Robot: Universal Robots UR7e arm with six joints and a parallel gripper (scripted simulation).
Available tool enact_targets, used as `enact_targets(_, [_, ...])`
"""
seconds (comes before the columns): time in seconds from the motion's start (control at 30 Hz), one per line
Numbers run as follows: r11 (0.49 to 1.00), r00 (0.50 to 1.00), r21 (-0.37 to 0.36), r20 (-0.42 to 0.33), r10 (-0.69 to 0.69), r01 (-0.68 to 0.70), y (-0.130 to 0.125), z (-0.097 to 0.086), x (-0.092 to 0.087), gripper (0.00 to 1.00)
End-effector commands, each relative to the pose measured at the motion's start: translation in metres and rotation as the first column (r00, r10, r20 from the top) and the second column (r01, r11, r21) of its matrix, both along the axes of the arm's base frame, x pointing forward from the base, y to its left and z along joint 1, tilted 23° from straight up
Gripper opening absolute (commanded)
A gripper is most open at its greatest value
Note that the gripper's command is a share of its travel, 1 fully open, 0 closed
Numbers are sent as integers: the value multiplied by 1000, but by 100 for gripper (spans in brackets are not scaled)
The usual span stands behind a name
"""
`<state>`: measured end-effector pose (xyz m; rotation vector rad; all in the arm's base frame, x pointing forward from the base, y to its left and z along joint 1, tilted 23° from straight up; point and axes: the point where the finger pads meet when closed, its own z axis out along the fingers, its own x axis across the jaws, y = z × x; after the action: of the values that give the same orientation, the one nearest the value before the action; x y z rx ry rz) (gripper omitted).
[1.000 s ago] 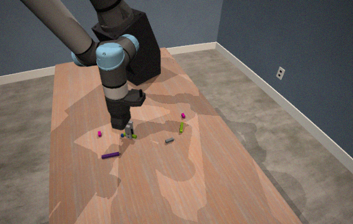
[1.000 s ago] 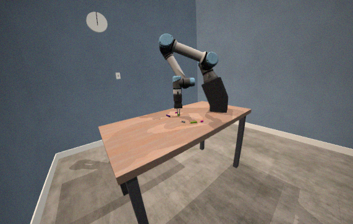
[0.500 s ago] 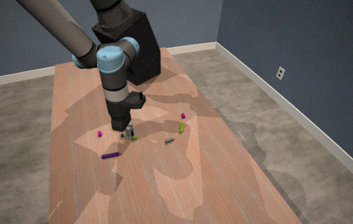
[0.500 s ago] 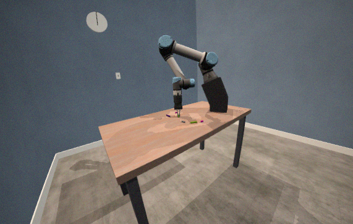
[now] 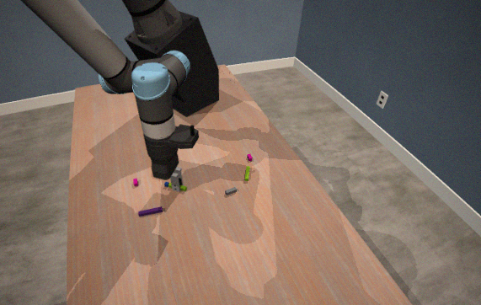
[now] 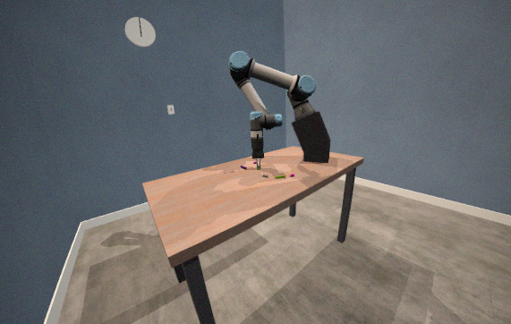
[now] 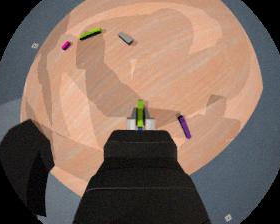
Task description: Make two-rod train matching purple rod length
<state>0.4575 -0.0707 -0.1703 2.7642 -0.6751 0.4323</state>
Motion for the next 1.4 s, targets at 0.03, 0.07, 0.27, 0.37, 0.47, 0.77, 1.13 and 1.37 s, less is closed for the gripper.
enact_targets(0.03, [1000, 1000, -1, 5, -1, 1, -2, 1, 2, 24])
enact_targets(0.07, [1000, 1000, -1, 5, -1, 1, -2, 1, 2, 24])
enact_targets(0.27, [1000, 1000, -1, 5, -1, 1, -2, 1, 2, 24])
enact_targets(0.37, [1000, 1000, -1, 5, -1, 1, -2, 1, 2, 24])
enact_targets(0.47, [1000, 1000, -1, 5, -1, 1, -2, 1, 2, 24])
enact_targets(0.77, [1000, 1000, -1, 5, -1, 1, -2, 1, 2, 36])
enact_targets(1.13, [1000, 1000, -1, 5, -1, 1, -2, 1, 2, 54])
enact_targets(1.37, [1000, 1000, -1, 5, -1, 1, -2, 1, 2, 54])
